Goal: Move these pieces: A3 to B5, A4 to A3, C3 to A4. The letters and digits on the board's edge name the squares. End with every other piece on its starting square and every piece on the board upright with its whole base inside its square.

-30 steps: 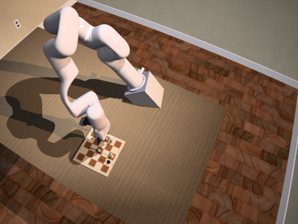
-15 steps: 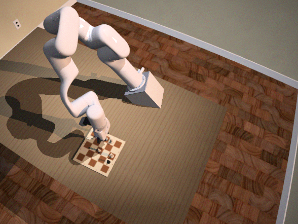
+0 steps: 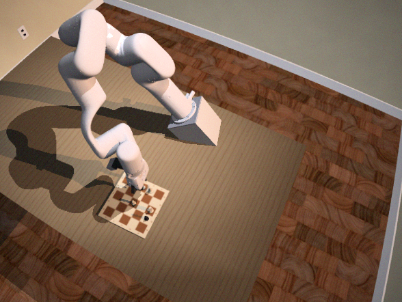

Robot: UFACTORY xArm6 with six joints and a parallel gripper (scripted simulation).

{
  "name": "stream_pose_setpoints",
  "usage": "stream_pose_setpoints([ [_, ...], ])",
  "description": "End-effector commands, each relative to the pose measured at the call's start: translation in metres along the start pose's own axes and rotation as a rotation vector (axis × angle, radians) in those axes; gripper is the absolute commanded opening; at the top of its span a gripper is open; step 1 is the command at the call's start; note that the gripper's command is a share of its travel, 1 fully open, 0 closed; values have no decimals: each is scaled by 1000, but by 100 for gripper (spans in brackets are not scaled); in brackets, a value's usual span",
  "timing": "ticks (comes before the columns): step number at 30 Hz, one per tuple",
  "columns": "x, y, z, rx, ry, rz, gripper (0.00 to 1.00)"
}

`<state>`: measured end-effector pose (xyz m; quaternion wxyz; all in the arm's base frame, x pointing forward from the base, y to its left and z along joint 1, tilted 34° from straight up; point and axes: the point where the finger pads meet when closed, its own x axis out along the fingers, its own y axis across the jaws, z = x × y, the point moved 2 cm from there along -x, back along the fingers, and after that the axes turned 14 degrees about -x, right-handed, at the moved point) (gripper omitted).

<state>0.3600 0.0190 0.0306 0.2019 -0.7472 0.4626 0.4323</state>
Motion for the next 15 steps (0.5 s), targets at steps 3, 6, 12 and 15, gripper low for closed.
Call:
stream_pose_setpoints([
  [3, 6, -1, 0, 1, 0, -2, 37],
  [6, 12, -1, 0, 1, 0, -2, 37],
  [12, 19, -1, 0, 1, 0, -2, 37],
  [15, 24, -1, 0, 1, 0, -2, 37],
])
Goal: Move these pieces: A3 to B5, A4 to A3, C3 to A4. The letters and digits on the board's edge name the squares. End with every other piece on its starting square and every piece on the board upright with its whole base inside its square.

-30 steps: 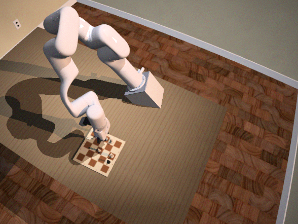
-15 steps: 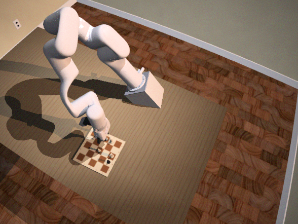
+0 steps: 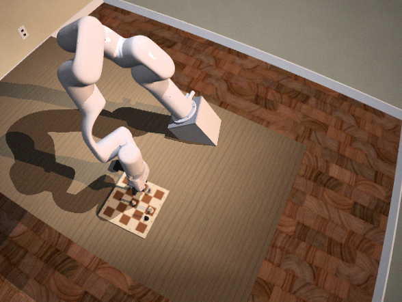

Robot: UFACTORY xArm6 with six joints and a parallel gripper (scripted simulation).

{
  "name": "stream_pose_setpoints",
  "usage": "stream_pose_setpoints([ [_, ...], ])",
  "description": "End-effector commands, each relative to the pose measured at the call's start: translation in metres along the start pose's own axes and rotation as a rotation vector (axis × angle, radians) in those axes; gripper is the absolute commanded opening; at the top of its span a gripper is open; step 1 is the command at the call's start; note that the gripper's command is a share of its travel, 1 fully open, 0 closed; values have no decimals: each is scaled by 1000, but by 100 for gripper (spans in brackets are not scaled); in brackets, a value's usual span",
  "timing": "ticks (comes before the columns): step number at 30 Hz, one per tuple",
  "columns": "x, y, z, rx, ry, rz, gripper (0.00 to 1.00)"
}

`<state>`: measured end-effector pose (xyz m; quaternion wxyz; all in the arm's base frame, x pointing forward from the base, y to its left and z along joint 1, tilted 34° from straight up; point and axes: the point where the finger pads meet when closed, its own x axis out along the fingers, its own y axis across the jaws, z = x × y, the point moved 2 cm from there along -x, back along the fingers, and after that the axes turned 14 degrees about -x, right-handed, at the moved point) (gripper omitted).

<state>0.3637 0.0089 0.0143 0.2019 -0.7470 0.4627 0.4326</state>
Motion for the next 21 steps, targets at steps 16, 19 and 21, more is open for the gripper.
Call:
stream_pose_setpoints([
  [16, 10, -1, 0, 1, 1, -3, 37],
  [19, 10, -1, 0, 1, 1, -3, 37],
  [21, 10, -1, 0, 1, 1, -3, 37],
])
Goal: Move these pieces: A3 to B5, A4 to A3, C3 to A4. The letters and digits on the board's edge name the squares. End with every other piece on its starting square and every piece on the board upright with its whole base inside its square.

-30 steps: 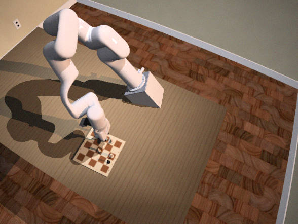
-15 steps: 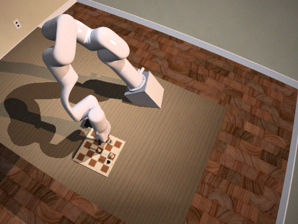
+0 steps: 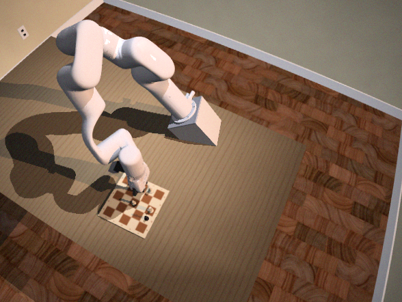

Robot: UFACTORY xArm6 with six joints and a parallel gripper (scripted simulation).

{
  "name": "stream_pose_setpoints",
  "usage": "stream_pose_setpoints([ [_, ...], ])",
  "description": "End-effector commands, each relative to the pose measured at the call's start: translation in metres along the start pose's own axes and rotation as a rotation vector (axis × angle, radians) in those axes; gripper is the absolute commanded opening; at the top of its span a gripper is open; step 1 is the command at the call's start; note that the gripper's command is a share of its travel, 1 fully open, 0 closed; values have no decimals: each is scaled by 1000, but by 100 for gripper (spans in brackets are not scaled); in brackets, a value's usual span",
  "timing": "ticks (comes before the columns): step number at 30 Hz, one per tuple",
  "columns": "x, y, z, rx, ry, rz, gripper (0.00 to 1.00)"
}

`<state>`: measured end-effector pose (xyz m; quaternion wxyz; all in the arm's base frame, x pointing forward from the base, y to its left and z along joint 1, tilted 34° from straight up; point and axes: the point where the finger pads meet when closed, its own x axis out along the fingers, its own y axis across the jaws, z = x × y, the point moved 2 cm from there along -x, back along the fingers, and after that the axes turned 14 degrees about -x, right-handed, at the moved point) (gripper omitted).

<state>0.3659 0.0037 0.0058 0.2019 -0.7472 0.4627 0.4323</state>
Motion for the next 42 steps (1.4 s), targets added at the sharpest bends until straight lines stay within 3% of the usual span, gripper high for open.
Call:
stream_pose_setpoints([
  [1, -1, -1, 0, 1, 0, -3, 37],
  [22, -1, -1, 0, 1, 0, -3, 37],
  [23, -1, -1, 0, 1, 0, -3, 0],
  [42, -1, -1, 0, 1, 0, -3, 0],
])
